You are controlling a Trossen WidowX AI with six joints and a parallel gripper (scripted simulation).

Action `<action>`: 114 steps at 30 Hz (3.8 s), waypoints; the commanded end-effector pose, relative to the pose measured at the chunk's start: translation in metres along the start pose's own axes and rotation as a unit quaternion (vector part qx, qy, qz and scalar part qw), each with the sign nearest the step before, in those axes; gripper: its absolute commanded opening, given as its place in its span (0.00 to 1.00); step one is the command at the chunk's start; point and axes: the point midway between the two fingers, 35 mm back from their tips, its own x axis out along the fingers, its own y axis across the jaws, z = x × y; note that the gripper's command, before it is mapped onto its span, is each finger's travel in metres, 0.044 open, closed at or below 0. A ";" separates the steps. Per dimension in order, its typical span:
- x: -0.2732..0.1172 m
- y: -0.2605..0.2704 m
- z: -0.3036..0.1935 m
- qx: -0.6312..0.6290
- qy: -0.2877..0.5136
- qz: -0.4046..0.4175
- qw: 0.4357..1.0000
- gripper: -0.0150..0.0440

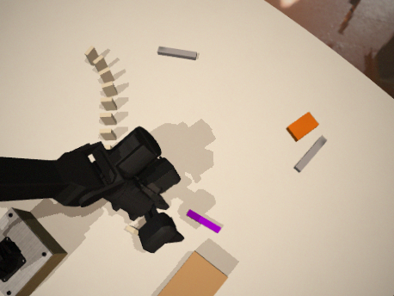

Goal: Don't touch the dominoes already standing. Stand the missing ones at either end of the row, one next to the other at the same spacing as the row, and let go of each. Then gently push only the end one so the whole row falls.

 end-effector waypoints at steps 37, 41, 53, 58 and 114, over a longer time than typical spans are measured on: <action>-0.036 -0.008 -0.056 -0.217 0.077 0.352 0.907 1.00; -0.031 -0.004 -0.058 -0.217 0.077 0.352 0.907 1.00; -0.028 -0.001 -0.059 -0.217 0.077 0.352 0.907 0.64; -0.028 -0.001 -0.059 -0.217 0.077 0.352 0.907 0.44; -0.151 0.083 0.000 -0.452 -0.024 0.365 0.813 0.44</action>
